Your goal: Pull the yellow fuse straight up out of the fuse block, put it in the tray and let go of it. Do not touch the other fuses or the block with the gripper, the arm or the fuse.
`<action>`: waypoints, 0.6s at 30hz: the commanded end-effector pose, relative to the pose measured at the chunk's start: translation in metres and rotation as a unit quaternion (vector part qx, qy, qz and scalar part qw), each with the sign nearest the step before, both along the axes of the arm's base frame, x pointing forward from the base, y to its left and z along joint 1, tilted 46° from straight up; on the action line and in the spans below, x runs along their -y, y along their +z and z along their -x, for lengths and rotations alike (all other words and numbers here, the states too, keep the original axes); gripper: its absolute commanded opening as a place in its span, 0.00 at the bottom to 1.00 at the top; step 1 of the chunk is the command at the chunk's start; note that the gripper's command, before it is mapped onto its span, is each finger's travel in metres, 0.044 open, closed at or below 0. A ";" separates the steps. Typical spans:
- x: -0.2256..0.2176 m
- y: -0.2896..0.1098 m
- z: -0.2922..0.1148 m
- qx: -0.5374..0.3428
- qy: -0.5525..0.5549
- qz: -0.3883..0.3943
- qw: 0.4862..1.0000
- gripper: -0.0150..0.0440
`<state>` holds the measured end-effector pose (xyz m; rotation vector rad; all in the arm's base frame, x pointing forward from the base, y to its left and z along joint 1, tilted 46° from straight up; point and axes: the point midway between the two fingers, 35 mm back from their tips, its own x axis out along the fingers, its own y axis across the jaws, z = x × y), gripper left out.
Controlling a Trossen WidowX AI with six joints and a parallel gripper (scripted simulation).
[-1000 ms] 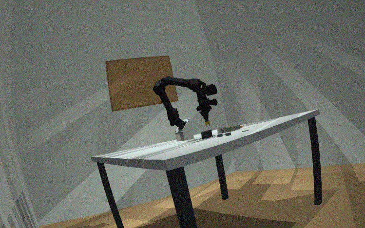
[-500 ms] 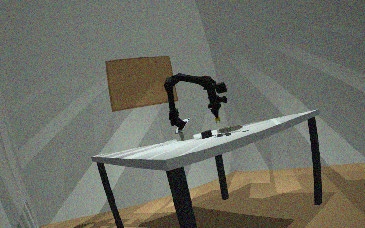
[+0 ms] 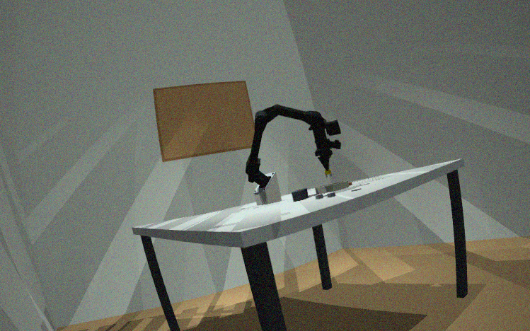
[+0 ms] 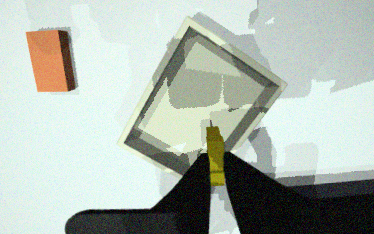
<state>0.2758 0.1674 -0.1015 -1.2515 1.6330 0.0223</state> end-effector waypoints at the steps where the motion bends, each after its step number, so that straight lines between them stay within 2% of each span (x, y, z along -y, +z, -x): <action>1: -0.006 -0.008 0.003 0.000 -0.002 0.000 1.000 0.25; 18: 0.010 -0.025 0.001 0.000 -0.002 0.000 1.000 0.25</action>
